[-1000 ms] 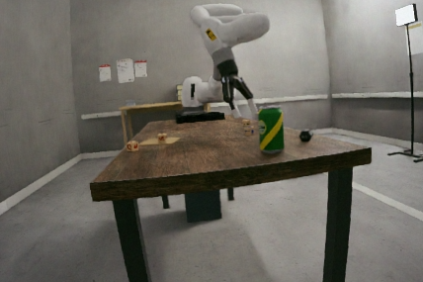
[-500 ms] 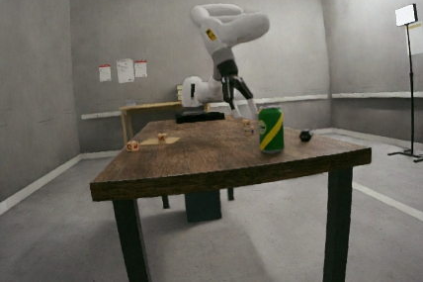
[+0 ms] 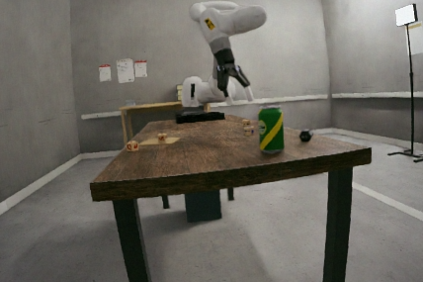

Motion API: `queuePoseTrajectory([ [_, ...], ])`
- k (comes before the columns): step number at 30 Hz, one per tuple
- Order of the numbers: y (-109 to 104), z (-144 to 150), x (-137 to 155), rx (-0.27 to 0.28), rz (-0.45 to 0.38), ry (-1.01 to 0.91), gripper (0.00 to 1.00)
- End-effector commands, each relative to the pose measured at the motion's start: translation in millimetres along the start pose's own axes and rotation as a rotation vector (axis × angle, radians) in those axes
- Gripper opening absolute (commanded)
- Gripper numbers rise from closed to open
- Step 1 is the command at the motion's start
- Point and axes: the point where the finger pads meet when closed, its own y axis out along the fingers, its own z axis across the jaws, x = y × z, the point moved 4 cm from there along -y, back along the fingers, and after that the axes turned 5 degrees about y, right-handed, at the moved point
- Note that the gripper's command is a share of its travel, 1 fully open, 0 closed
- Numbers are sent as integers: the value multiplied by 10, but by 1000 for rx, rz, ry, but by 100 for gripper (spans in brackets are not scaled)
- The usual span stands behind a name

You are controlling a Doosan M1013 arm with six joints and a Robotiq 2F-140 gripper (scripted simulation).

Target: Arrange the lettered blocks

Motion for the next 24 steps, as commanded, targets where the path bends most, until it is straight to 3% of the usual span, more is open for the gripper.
queuePoseTrajectory([
  [1, -531, -202, 198, 6, -45, 88, 100],
  [8, -1303, -508, 587, 31, -114, 234, 100],
  [10, -1303, -508, 587, 31, -114, 234, 100],
  [11, -1617, -636, 772, 48, -143, 298, 100],
  [24, -2858, -1158, 1678, 157, -250, 584, 100],
])
